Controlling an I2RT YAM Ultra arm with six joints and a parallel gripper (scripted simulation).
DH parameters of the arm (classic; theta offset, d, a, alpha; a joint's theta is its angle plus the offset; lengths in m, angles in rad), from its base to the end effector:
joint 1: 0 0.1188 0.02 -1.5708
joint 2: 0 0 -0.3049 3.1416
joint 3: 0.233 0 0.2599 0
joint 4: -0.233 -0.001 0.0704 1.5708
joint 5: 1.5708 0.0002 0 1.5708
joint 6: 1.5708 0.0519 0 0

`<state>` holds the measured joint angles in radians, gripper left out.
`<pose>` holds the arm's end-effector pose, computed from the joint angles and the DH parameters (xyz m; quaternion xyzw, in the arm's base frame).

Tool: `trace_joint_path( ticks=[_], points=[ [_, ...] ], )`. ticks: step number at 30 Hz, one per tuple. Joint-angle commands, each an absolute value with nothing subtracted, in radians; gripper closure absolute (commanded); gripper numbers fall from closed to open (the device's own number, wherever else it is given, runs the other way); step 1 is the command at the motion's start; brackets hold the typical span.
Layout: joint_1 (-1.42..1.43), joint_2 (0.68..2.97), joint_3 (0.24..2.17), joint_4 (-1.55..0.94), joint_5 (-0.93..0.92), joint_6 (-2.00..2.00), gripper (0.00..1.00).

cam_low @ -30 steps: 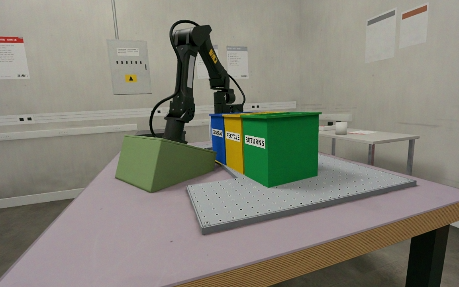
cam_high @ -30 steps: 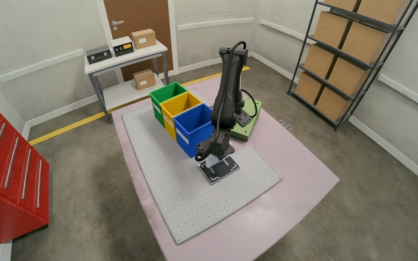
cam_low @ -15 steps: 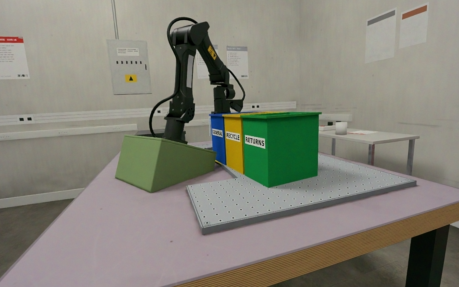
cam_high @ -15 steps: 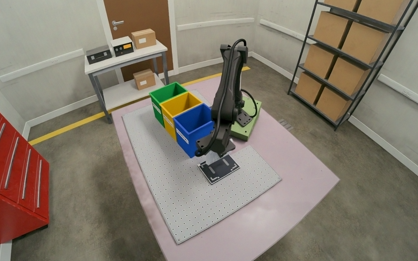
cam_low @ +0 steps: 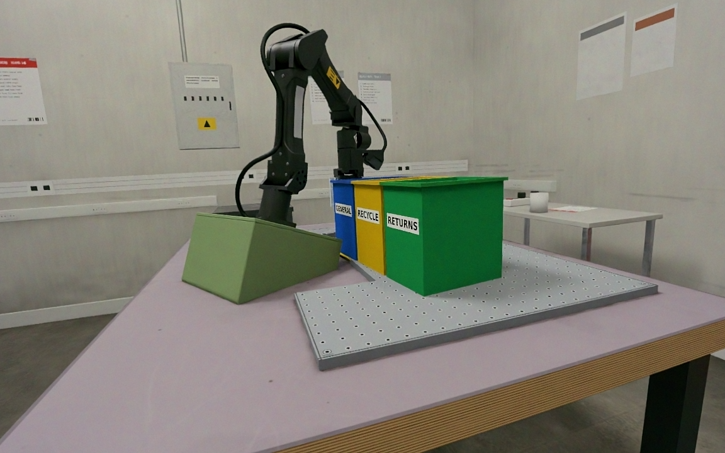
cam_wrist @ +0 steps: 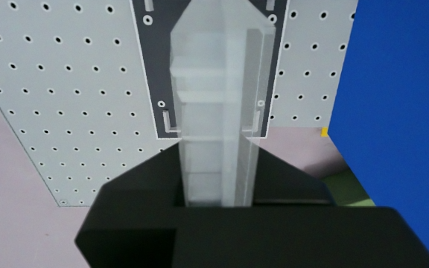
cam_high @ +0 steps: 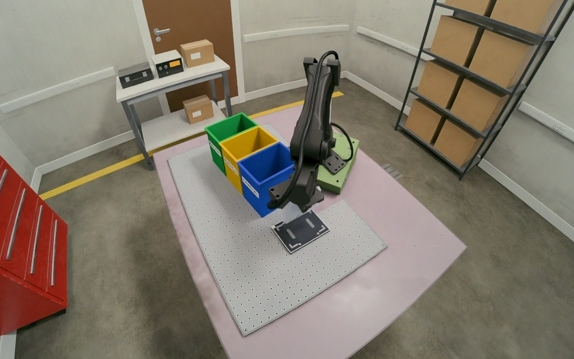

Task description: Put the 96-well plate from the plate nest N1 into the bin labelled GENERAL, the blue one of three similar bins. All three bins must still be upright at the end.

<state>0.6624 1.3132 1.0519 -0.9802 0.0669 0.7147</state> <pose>0.1919 0.1465 0.2906 0.0313 0.9854 0.0786 0.1475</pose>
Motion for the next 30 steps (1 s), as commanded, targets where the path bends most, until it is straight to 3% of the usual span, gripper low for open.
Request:
trace_joint_path(
  ticks=[1, 30],
  points=[
    [0.676, 1.267, 1.105, -1.025, 0.079, 0.724, 1.00],
    [0.690, 1.230, 1.235, -1.193, 0.083, 0.738, 1.00]
  ],
)
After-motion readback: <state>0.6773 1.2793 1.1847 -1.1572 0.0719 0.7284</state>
